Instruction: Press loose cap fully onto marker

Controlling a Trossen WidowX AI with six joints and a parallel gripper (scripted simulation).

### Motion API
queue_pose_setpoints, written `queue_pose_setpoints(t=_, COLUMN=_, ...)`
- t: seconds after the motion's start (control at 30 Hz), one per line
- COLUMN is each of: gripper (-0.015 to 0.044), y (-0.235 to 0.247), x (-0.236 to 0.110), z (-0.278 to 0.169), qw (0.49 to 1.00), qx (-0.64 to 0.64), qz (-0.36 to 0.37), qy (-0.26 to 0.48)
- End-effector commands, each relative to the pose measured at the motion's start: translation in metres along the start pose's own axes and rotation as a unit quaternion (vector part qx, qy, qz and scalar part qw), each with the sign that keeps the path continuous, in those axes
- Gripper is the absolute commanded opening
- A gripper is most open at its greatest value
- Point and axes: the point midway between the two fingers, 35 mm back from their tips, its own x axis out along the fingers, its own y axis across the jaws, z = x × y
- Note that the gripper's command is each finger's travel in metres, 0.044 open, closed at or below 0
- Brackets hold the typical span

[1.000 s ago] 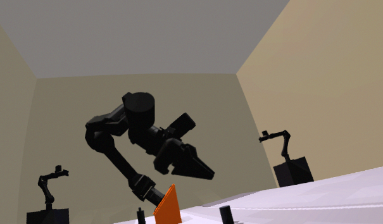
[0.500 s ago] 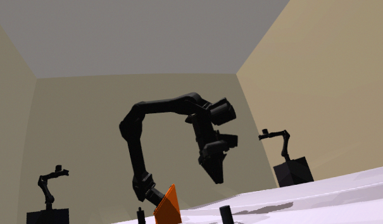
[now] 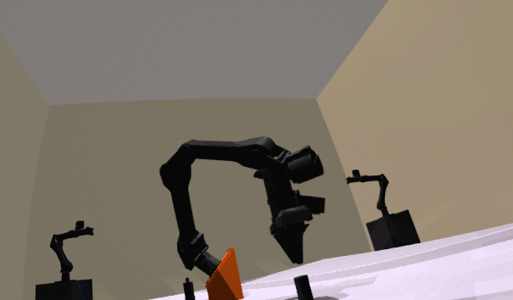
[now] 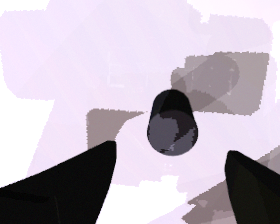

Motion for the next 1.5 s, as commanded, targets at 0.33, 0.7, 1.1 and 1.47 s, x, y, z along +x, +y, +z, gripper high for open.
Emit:
queue_pose_setpoints(t=0.33, gripper=0.0248, y=-0.002, x=0.023, z=-0.001, qw=1.0, qx=-0.002, qz=-0.004, qy=0.001)
queue_pose_setpoints(t=0.7, gripper=0.0248, y=-0.002, x=0.041, z=-0.001, qw=1.0, qx=-0.002, qz=-0.004, qy=0.001)
queue_pose_setpoints(t=1.1, gripper=0.0248, y=-0.002, x=0.06, z=-0.002, qw=1.0, qx=-0.001, qz=-0.005, qy=0.002)
queue_pose_setpoints(t=1.47, gripper=0.0123, y=-0.001, x=0.064, z=-0.002, qw=1.0, qx=-0.001, qz=-0.005, qy=0.002)
